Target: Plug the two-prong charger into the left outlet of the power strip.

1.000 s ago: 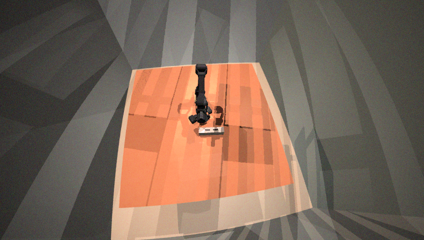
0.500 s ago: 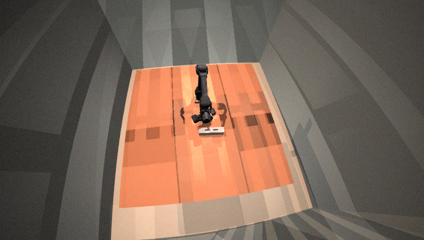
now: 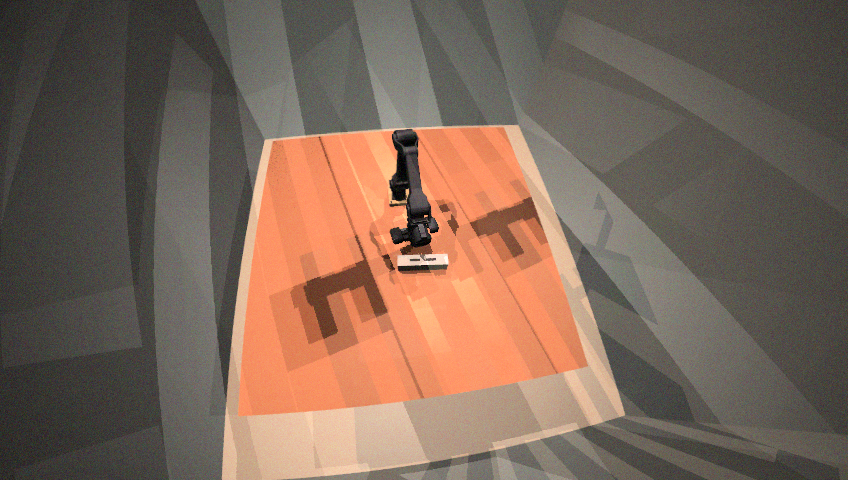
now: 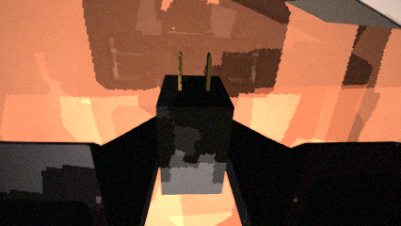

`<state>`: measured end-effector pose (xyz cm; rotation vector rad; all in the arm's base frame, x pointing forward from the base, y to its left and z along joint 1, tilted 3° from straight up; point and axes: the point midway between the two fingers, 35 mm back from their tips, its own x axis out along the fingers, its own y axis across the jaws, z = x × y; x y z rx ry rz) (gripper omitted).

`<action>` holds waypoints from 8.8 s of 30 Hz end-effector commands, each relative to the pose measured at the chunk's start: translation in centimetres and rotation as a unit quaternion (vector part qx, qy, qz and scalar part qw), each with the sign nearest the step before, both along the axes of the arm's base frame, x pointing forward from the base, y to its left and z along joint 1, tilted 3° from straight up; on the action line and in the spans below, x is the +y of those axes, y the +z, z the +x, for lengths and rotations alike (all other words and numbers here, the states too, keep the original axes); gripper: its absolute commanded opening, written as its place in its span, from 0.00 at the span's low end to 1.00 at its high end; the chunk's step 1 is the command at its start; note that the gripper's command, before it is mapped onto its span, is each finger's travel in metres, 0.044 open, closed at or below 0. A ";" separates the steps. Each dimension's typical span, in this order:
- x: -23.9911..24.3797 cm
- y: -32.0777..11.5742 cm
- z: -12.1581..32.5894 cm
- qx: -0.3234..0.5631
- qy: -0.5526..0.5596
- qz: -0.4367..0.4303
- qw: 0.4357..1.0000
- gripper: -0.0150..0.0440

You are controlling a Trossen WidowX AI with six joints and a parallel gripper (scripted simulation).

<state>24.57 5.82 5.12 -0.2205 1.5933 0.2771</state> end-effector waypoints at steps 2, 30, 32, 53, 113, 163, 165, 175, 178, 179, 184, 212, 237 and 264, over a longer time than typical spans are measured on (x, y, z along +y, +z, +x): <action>1.0 -0.2 -0.2 0.002 -0.020 0.004 1.000 0.25; 5.2 -1.0 -1.2 0.013 -0.117 0.006 0.993 0.25; 5.2 -1.0 -1.0 0.013 -0.119 0.006 0.993 0.25; 6.0 -1.1 1.5 0.015 -0.138 0.006 0.990 0.25; 6.7 -1.1 3.7 0.015 -0.150 0.006 0.989 0.25; 6.7 -1.2 3.9 0.015 -0.150 0.006 0.989 0.25; 6.7 -1.2 3.9 0.015 -0.150 0.006 0.989 0.25; 6.7 -1.2 3.9 0.015 -0.150 0.006 0.989 0.25; 6.7 -1.2 3.9 0.015 -0.150 0.006 0.989 0.25; 6.7 -1.2 3.9 0.015 -0.150 0.006 0.989 0.25; 6.7 -1.2 3.9 0.015 -0.150 0.006 0.989 0.25; 6.7 -1.2 4.8 0.015 -0.150 0.006 0.989 0.25; 6.7 -1.1 5.7 0.015 -0.150 0.006 0.989 0.25; 6.7 -1.2 6.6 0.014 -0.150 0.006 0.989 0.25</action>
